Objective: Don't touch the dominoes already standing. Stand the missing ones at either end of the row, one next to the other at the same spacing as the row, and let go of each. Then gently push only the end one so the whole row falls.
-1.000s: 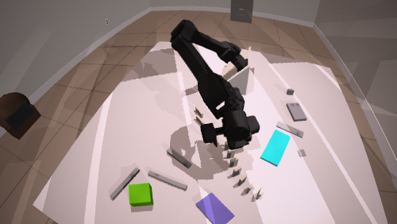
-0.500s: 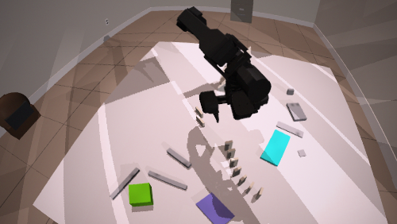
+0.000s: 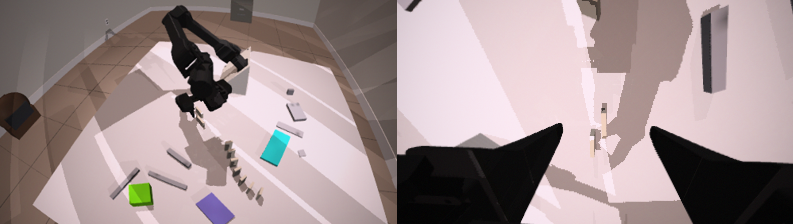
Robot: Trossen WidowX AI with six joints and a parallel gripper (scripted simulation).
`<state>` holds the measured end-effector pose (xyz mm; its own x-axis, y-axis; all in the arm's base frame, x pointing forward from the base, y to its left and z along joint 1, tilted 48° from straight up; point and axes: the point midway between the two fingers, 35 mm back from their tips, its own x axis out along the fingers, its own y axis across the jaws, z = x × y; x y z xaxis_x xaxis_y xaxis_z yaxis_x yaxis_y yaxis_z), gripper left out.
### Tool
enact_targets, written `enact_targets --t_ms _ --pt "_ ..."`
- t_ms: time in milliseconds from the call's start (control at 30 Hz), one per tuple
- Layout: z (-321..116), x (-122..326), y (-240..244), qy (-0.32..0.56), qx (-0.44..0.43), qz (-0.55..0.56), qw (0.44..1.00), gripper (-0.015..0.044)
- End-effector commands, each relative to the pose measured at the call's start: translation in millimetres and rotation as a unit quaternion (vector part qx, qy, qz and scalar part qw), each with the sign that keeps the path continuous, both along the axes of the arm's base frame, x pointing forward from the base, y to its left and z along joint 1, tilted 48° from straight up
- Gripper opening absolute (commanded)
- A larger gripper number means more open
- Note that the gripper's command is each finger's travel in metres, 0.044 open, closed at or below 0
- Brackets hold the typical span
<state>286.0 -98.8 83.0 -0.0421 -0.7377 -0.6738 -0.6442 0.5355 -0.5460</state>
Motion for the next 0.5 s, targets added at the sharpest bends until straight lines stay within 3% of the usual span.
enact_targets --t_ms 0,467 --pt "-0.7 -13.7 -9.6 0.020 -0.003 0.020 1.000 0.0440" --pt "-40.0 -17.5 -60.1 0.020 -0.005 0.019 1.000 0.0440"
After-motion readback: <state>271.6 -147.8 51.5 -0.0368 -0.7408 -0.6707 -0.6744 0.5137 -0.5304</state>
